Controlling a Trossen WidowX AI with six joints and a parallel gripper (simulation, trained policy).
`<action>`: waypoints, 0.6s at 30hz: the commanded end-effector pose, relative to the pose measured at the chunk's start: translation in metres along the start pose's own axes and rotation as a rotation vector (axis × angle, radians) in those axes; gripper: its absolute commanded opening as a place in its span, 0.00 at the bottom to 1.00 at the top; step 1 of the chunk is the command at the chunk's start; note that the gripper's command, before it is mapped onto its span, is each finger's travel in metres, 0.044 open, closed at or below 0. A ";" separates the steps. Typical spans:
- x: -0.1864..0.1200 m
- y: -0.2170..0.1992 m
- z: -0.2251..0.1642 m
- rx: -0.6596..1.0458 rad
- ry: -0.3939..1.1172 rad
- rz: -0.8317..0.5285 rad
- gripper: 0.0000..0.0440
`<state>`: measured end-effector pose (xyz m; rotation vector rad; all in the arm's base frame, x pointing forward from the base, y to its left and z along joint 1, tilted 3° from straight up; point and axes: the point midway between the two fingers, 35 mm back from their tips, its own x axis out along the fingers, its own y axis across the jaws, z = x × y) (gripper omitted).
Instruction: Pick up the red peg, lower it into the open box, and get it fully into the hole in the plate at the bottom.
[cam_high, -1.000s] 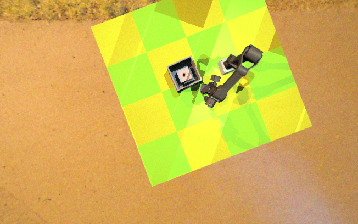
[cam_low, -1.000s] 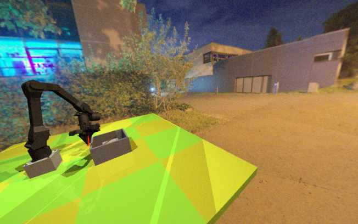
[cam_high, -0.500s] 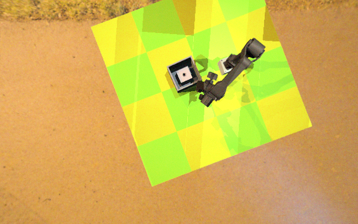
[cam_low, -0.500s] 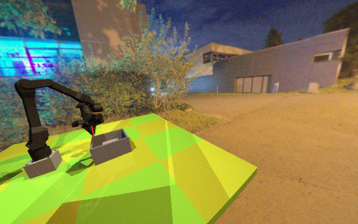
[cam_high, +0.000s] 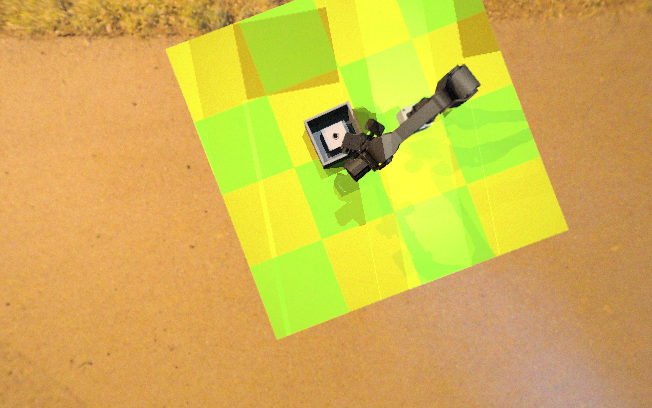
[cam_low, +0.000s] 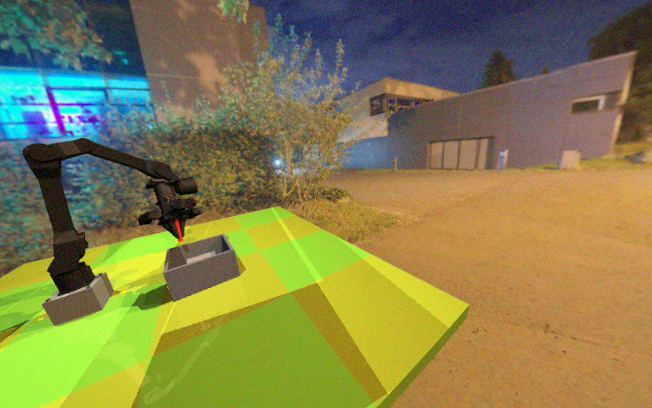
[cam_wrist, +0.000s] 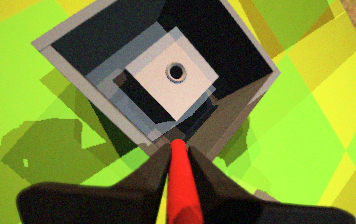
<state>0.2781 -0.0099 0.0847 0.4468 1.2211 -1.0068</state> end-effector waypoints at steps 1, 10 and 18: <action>0.005 -0.001 0.015 0.018 -0.004 0.000 0.00; 0.029 -0.004 0.050 0.033 0.020 0.014 0.00; 0.055 -0.001 0.068 0.001 0.051 0.047 0.00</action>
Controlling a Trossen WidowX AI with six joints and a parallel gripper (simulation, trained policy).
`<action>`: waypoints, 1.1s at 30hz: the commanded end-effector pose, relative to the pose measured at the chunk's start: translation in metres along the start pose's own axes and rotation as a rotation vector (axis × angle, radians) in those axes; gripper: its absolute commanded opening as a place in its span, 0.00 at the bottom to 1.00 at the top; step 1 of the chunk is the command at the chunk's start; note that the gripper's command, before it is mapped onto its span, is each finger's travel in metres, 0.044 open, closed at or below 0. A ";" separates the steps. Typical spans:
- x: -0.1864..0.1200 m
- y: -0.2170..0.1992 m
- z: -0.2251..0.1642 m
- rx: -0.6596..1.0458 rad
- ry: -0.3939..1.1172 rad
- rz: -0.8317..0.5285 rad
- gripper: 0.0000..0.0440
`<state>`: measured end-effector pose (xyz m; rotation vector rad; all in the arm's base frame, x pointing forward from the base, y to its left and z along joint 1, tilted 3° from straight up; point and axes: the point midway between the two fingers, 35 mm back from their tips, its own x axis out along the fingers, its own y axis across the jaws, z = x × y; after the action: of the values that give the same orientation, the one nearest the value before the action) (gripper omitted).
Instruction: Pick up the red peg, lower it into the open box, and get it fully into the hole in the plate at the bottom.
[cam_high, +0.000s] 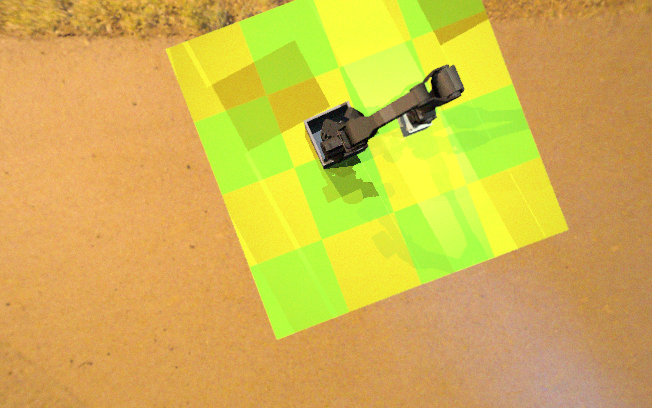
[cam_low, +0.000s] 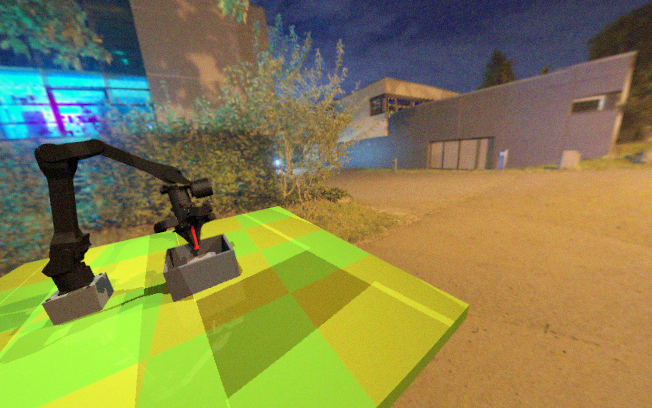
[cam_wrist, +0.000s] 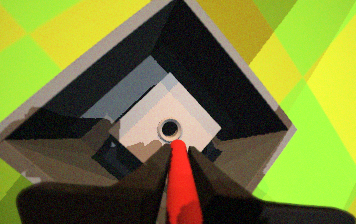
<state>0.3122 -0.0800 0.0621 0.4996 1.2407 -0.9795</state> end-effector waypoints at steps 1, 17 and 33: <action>0.010 0.002 0.004 -0.019 0.015 0.016 0.00; 0.044 0.013 0.018 -0.120 0.098 0.070 0.49; 0.017 0.072 0.067 -0.116 0.113 0.254 1.00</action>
<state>0.3593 -0.1096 0.0365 0.5600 1.4363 -0.7632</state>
